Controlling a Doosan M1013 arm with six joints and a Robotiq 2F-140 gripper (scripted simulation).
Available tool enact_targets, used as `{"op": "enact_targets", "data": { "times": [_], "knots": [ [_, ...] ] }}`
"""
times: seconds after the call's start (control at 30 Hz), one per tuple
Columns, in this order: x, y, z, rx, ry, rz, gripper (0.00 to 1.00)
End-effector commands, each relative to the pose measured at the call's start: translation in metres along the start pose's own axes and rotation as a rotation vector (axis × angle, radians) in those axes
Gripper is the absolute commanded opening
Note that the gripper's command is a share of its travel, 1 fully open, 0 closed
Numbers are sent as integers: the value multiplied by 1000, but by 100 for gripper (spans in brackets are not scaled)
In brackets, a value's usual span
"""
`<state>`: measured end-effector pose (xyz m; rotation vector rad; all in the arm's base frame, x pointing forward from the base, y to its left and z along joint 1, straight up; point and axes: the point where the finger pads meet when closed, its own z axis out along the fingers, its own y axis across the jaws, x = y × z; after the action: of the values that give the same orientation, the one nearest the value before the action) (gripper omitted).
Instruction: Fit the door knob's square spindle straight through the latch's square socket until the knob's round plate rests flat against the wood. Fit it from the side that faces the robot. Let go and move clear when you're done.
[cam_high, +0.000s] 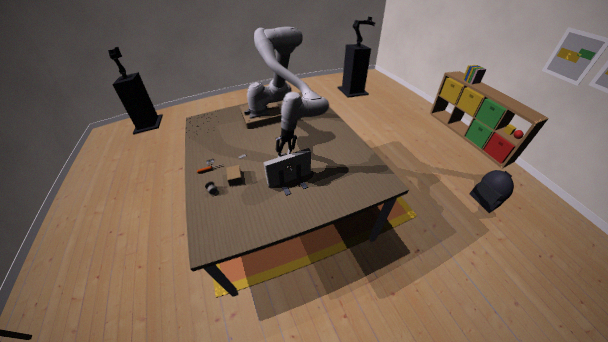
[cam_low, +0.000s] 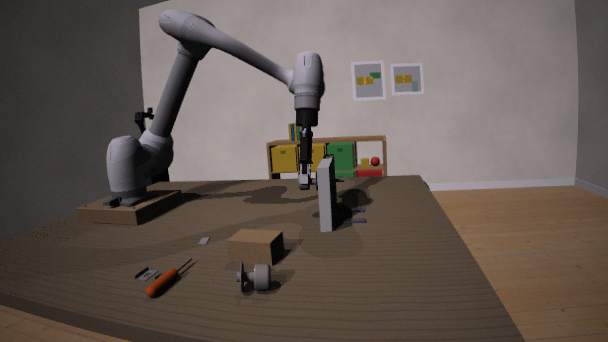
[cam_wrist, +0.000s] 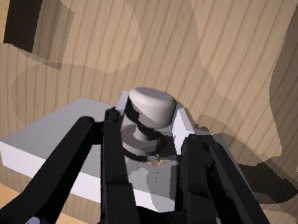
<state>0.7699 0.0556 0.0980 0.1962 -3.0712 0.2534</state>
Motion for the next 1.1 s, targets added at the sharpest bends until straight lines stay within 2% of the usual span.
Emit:
{"op": "enact_targets", "data": {
  "times": [0.0, 1.07],
  "knots": [
    [-1, 0, 0, 0, 0, 0, 42],
    [-9, 0, -1, 0, 0, 0, 42]
  ]
}}
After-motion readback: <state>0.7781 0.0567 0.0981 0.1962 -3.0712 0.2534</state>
